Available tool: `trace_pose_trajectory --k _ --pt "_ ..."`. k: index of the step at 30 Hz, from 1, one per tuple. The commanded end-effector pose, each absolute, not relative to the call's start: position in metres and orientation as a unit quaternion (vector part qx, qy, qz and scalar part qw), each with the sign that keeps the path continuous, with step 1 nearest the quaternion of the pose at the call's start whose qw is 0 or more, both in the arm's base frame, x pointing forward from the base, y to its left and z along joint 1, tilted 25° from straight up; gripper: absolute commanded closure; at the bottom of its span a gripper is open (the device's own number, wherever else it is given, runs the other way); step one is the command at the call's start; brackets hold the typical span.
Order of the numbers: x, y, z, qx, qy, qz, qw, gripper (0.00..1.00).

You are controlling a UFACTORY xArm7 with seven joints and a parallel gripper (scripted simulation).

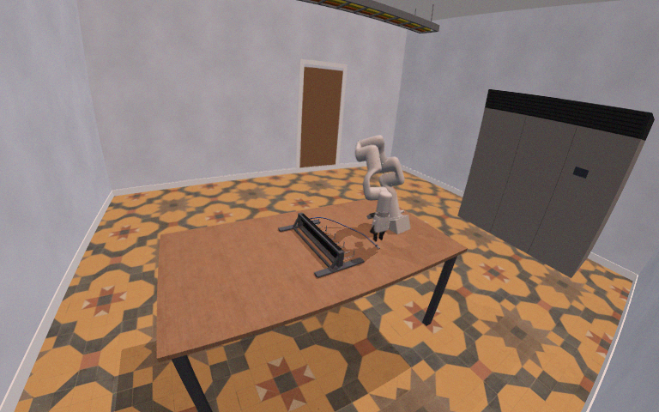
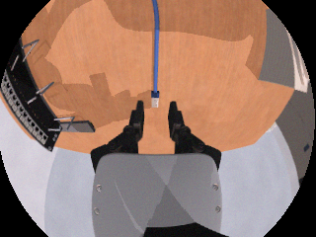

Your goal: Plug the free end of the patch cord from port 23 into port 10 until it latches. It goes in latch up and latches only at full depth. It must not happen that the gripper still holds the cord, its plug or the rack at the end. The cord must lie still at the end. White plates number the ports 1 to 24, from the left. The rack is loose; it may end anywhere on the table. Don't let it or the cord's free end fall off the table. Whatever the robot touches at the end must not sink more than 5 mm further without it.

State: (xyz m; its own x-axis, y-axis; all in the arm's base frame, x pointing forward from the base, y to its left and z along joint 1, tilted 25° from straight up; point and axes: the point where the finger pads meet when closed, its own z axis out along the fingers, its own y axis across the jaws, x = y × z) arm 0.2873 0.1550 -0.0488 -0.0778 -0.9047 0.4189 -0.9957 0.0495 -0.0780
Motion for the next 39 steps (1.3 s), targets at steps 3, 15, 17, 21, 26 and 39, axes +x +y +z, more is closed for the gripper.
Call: trace_pose_trajectory --k 3,15,17,21,26,39 --pt "0.289 0.152 -0.059 0.667 -0.713 0.176 0.127 0.62" --pt "0.29 0.145 -0.075 0.667 -0.713 0.176 0.127 0.62" --pt "0.29 0.145 -0.075 0.667 -0.713 0.176 0.127 0.62" --pt "0.29 0.143 -0.078 0.667 -0.713 0.176 0.127 0.62" --pt "0.29 0.143 -0.079 0.667 -0.713 0.176 0.127 0.62" --pt "0.291 0.143 -0.079 0.667 -0.713 0.176 0.127 0.62"
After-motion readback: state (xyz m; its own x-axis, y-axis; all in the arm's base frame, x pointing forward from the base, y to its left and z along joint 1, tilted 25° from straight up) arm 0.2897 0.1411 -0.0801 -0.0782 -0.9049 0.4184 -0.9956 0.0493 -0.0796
